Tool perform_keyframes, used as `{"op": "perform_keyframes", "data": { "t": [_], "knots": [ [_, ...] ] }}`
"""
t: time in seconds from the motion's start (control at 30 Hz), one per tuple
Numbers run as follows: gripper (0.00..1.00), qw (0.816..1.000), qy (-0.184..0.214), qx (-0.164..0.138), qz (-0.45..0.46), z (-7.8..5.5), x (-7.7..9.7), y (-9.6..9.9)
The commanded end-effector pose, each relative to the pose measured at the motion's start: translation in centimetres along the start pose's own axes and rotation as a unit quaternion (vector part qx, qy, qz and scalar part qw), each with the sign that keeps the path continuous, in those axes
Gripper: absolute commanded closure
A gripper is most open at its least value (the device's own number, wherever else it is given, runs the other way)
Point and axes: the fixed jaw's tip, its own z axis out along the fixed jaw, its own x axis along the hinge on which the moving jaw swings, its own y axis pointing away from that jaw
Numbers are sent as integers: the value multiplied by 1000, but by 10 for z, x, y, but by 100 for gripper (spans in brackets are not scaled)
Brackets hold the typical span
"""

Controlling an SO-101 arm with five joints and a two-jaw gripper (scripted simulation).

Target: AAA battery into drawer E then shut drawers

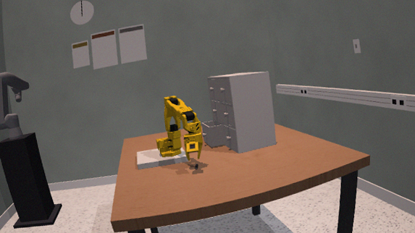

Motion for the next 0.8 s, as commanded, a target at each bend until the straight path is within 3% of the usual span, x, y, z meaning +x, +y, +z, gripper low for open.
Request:
{"op": "perform_keyframes", "data": {
  "t": [0.0,0.3,0.43,0.77],
  "knots": [
    [81,1000,6,3,5,5,1,-2],
    [81,1000,6,3,5,5,1,-2],
    [81,1000,6,3,5,19,1,-1],
    [81,1000,6,3,5,19,1,-1]
  ]
}}
